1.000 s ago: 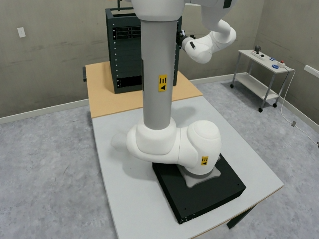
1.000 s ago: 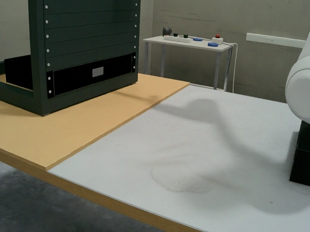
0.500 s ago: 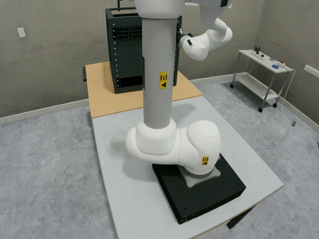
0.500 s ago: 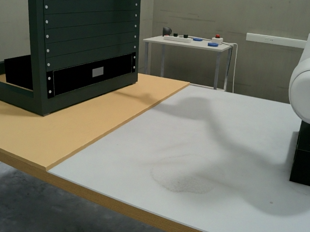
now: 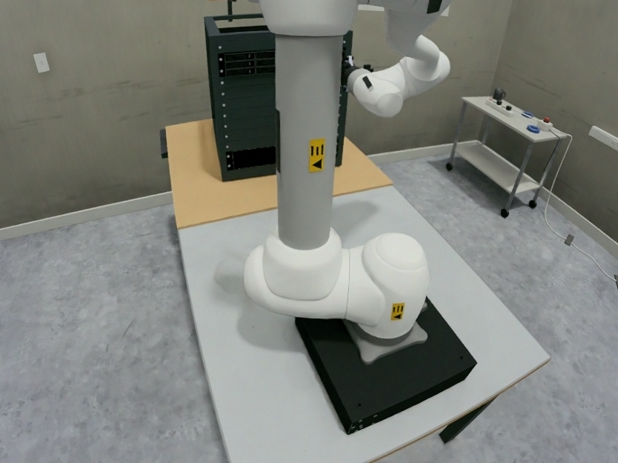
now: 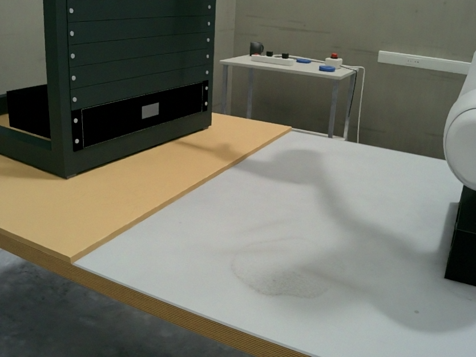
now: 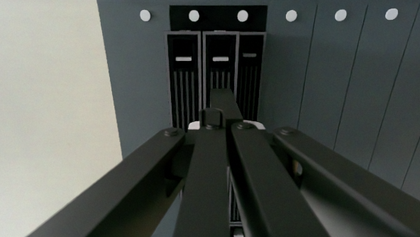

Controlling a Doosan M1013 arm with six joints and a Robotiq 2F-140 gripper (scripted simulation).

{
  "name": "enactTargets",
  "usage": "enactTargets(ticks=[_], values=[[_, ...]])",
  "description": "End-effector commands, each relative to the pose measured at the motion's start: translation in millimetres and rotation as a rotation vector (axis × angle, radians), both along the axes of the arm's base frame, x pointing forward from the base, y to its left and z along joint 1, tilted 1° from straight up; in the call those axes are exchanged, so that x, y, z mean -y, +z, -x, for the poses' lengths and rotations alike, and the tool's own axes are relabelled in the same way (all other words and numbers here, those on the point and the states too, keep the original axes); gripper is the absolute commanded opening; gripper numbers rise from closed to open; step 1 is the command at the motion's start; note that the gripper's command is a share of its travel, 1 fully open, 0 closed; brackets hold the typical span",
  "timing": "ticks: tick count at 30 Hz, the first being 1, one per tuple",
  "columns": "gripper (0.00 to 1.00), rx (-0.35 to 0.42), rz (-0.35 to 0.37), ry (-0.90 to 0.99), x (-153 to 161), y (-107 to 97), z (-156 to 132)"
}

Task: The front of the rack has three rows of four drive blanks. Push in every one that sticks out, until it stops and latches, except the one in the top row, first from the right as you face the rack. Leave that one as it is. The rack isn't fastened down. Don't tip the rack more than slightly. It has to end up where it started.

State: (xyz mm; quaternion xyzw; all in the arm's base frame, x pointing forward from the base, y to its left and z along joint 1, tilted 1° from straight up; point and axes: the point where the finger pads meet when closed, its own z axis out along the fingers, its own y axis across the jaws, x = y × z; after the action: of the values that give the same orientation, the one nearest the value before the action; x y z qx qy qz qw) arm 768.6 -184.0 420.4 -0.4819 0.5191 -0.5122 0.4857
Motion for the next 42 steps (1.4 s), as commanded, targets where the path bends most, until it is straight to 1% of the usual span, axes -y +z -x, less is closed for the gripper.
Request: enactTargets(ticks=[1, 19, 26, 38, 42], values=[[0.1, 0.001, 0.0, 0.0, 0, 1, 0], [0.1, 0.001, 0.0, 0.0, 0, 1, -1], [0.1, 0.001, 0.0, 0.0, 1, 1, -10], [0.1, 0.001, 0.0, 0.0, 1, 1, -10], [0.1, 0.001, 0.0, 0.0, 1, 1, -16]])
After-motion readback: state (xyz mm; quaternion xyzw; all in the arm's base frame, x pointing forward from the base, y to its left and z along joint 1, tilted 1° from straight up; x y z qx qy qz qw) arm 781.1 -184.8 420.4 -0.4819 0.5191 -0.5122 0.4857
